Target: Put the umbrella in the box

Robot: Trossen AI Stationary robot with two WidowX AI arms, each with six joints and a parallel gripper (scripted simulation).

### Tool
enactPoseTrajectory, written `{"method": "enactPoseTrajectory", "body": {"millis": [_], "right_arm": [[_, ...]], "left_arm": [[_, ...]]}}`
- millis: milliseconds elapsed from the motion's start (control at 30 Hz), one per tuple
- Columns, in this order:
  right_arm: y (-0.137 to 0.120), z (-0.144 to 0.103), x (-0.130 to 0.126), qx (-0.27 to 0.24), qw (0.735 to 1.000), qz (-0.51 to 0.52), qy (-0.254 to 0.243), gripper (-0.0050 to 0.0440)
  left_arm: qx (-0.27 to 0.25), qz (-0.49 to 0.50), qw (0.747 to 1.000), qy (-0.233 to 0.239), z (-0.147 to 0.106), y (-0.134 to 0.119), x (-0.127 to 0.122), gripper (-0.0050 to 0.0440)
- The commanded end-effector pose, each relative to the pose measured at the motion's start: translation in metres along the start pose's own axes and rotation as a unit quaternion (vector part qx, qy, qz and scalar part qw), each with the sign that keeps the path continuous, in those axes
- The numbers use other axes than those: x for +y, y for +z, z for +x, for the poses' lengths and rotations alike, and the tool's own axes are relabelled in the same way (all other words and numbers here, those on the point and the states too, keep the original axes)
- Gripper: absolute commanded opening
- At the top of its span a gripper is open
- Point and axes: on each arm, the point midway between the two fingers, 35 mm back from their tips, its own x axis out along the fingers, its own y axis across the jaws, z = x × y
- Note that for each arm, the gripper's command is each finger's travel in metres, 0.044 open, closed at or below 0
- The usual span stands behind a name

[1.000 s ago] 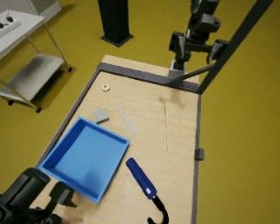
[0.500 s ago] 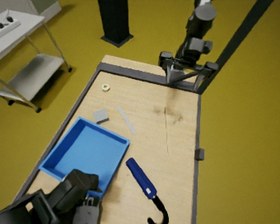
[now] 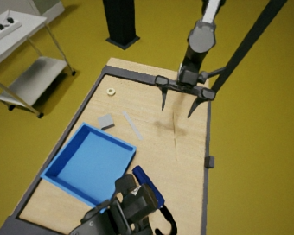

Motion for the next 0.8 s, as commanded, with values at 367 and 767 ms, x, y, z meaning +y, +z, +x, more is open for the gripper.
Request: {"method": "enactPoseTrajectory", "body": {"millis": [367,767], "right_arm": [[0.008,-0.002,0.000,-0.005,1.000,-0.001,0.000,0.0400],[0.008,-0.002,0.000,-0.005,1.000,-0.001,0.000,0.0400]], "left_arm": [[-0.005,-0.068,0.997,0.032,0.011,0.040,0.000,0.0440],[-0.003,-0.078,0.996,0.033,0.013,0.040,0.000,0.0379]]}}
